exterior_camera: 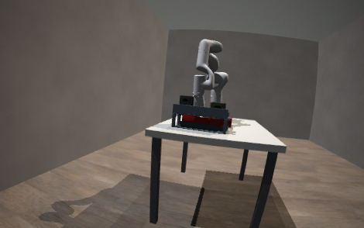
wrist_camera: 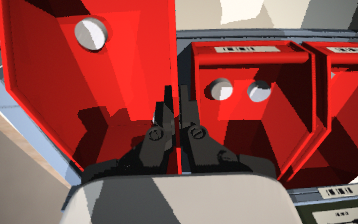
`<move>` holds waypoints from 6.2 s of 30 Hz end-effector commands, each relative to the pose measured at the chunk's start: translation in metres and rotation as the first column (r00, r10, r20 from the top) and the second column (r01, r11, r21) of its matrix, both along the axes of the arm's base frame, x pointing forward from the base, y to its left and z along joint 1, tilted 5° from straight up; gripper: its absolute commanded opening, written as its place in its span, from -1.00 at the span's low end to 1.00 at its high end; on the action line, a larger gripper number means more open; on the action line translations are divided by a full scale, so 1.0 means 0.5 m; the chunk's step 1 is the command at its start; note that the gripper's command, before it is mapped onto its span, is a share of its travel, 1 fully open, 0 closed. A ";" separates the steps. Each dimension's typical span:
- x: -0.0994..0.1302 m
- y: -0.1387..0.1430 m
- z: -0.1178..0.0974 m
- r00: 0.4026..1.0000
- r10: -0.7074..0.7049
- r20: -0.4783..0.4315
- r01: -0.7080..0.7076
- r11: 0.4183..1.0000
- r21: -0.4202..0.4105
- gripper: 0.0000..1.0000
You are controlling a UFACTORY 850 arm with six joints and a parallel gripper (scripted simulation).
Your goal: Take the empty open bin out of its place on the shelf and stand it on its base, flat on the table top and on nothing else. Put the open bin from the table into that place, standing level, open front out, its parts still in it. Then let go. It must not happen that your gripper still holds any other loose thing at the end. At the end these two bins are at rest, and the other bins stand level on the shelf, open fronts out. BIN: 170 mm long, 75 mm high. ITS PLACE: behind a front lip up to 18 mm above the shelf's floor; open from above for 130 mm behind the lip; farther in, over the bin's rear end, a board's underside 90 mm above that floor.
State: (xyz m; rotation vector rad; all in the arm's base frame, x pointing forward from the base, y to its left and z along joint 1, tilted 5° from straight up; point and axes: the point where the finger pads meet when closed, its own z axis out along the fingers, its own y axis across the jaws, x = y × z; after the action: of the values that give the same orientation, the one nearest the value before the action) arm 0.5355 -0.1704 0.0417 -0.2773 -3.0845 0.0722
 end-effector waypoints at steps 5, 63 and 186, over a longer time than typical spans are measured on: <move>0.009 -0.002 0.002 1.000 0.000 0.005 0.000 1.000 -0.001 -1.00; 0.010 -0.002 -0.003 0.999 0.002 0.035 -0.002 1.000 -0.007 -0.81; -0.001 0.010 0.193 0.999 0.002 0.035 -0.002 1.000 -0.007 -0.81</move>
State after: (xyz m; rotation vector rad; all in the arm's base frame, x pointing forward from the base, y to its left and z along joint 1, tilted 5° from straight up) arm 0.5344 -0.1655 0.1349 -0.2790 -3.1180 0.0777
